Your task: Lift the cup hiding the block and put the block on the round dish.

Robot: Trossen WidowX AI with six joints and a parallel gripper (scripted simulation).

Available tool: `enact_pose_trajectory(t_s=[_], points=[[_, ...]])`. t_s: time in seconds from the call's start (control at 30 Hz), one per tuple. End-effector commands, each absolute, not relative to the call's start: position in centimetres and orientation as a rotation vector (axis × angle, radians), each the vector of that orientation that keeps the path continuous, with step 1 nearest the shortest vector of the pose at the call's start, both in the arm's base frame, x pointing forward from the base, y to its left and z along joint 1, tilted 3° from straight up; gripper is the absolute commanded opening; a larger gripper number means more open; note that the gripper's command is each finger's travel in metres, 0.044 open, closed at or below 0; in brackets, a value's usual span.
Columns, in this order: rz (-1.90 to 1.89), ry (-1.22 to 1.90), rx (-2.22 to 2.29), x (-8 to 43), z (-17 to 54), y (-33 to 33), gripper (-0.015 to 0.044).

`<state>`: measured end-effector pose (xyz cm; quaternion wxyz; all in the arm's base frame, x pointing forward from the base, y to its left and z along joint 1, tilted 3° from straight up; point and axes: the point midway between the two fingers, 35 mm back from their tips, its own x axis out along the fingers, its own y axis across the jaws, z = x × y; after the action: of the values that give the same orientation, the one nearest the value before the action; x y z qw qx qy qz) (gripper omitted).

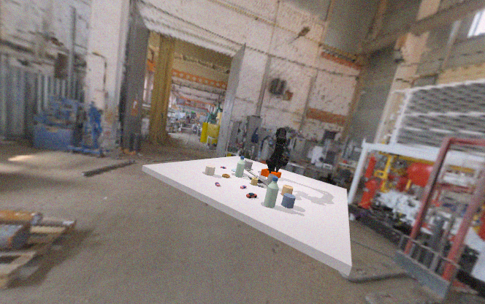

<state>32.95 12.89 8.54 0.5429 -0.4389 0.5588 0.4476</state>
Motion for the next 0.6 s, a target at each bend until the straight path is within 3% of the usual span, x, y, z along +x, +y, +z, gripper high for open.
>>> enact_pose_trajectory(t_s=[0.0,0.57], points=[[1.074,1.327,-1.043,32.9,7.9,13.0,0.044],[1.073,1.327,-1.042,33.0,5.2,13.0,0.044]])
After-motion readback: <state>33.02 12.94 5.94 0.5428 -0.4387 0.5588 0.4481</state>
